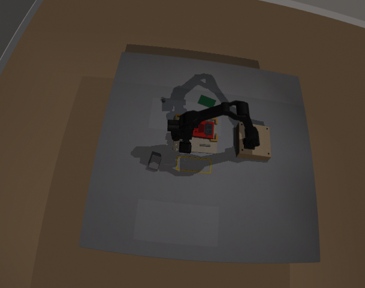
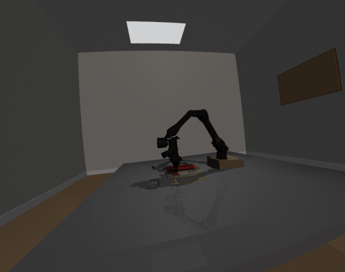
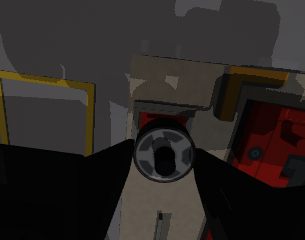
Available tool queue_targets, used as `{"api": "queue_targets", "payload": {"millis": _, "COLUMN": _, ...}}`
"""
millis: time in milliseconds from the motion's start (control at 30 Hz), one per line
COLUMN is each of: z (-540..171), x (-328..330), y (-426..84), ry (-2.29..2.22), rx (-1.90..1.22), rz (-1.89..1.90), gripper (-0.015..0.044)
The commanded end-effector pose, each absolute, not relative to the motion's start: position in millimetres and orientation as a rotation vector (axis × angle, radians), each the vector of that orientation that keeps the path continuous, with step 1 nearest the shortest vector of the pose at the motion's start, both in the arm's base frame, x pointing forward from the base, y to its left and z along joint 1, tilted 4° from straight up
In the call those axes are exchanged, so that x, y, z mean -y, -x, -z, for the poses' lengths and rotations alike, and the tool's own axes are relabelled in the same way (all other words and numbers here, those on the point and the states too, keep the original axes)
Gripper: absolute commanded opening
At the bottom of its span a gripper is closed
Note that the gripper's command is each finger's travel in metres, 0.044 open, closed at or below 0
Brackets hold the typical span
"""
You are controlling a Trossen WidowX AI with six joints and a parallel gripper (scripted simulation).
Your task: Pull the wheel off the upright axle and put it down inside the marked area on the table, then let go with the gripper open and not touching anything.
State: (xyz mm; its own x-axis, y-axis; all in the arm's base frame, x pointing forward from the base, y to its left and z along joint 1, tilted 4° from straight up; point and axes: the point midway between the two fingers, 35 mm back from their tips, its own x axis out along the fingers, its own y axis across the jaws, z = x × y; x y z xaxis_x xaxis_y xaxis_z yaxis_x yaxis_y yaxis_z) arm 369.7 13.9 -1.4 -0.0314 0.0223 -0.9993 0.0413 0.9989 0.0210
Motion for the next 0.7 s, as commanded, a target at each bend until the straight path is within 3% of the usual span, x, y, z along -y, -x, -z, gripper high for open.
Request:
{"api": "queue_targets", "payload": {"millis": 0, "z": 0.4, "x": -13.5, "y": -369.7, "ry": -0.048, "rx": -1.603, "rz": 0.017, "gripper": 0.001}}
{"api": "queue_targets", "payload": {"millis": 667, "z": -6.1, "x": -13.4, "y": -370.2, "ry": -0.048, "rx": -1.602, "rz": 0.016, "gripper": 0.0}}
